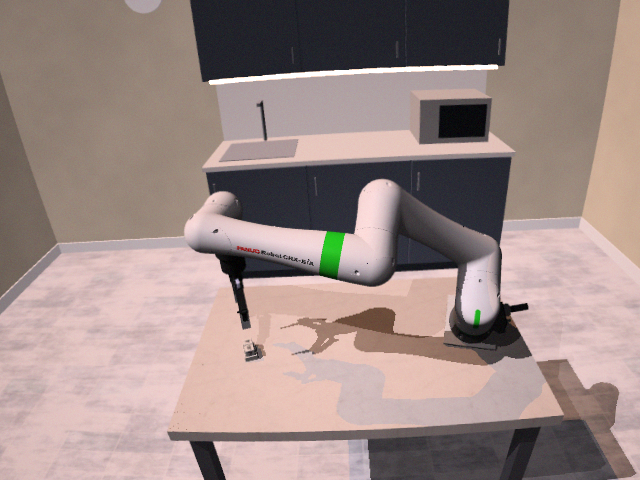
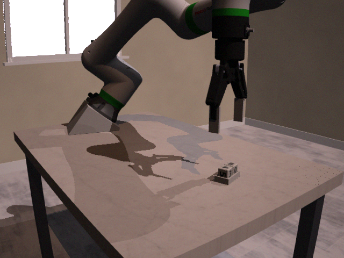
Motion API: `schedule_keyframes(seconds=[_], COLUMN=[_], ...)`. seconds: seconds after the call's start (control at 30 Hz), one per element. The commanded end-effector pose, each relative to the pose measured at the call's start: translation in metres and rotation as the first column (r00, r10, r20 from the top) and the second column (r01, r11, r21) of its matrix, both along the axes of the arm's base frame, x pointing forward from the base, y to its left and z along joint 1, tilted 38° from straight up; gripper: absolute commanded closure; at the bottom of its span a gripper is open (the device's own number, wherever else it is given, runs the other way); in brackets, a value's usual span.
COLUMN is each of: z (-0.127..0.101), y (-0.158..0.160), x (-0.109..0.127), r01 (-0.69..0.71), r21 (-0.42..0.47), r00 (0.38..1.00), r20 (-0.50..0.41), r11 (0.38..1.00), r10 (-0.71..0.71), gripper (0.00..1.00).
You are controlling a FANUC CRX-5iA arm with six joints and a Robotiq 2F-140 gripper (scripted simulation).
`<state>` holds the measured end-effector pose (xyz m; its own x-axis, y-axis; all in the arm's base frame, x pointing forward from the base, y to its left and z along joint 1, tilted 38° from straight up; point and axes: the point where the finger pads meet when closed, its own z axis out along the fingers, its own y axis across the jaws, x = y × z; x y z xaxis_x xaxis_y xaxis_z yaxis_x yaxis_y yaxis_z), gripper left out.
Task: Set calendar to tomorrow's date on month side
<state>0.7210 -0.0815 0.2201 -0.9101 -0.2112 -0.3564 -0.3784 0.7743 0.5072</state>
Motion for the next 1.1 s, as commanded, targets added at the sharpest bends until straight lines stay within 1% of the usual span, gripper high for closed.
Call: schedule_keyframes(seconds=[0.0, 0.03, 0.17, 0.23, 0.27, 0.3, 0.37, 0.4, 0.43, 0.5, 0.53, 0.6, 0.7, 0.73, 0.77, 0.87, 0.93, 0.97, 1.0, 1.07], z=[-0.002, -0.003, -0.004, -0.005, -0.005, -0.006, -0.006, -0.007, -0.008, -0.008, -0.009, -0.010, -0.011, -0.011, -0.012, -0.013, -0.013, -0.015, -0.015, -0.016], y=[0.001, 0.002, 0.003, 0.004, 0.004, 0.005, 0.005, 0.005, 0.006, 0.006, 0.007, 0.008, 0.009, 0.009, 0.010, 0.011, 0.011, 0.012, 0.012, 0.013], x=[0.001, 0.001, 0.002, 0.002, 0.002, 0.002, 0.002, 0.003, 0.003, 0.003, 0.003, 0.004, 0.004, 0.004, 0.005, 0.005, 0.005, 0.005, 0.006, 0.006], r01=[-0.105, -0.147, -0.209, -0.266, -0.269, -0.306, -0.306, -0.332, -0.378, -0.395, -0.426, -0.456, -0.507, -0.511, -0.535, -0.574, -0.574, -0.601, -0.616, -0.633], r21=[-0.027, -0.040, -0.063, -0.088, -0.089, -0.107, -0.107, -0.121, -0.147, -0.157, -0.178, -0.199, -0.240, -0.244, -0.266, -0.307, -0.307, -0.341, -0.361, -0.387], r00=[0.991, 0.982, 0.963, 0.939, 0.938, 0.918, 0.918, 0.902, 0.870, 0.856, 0.829, 0.800, 0.740, 0.734, 0.700, 0.636, 0.636, 0.581, 0.548, 0.502], r20=[0.080, 0.112, 0.158, 0.200, 0.202, 0.229, 0.229, 0.248, 0.281, 0.293, 0.315, 0.336, 0.371, 0.375, 0.391, 0.417, 0.417, 0.434, 0.443, 0.454], r11=[0.994, 0.988, 0.976, 0.960, 0.959, 0.946, 0.946, 0.935, 0.914, 0.905, 0.887, 0.868, 0.828, 0.824, 0.802, 0.759, 0.759, 0.723, 0.700, 0.671], r10=[0.107, 0.150, 0.217, 0.279, 0.282, 0.323, 0.323, 0.353, 0.405, 0.425, 0.462, 0.497, 0.561, 0.567, 0.597, 0.649, 0.649, 0.688, 0.710, 0.736], gripper=[0.00, 0.00, 0.00, 0.00, 0.00, 0.00, 0.00, 0.00, 0.00, 0.00, 0.00, 0.00, 0.00, 0.00, 0.00, 0.00, 0.00, 0.00, 0.00, 0.00])
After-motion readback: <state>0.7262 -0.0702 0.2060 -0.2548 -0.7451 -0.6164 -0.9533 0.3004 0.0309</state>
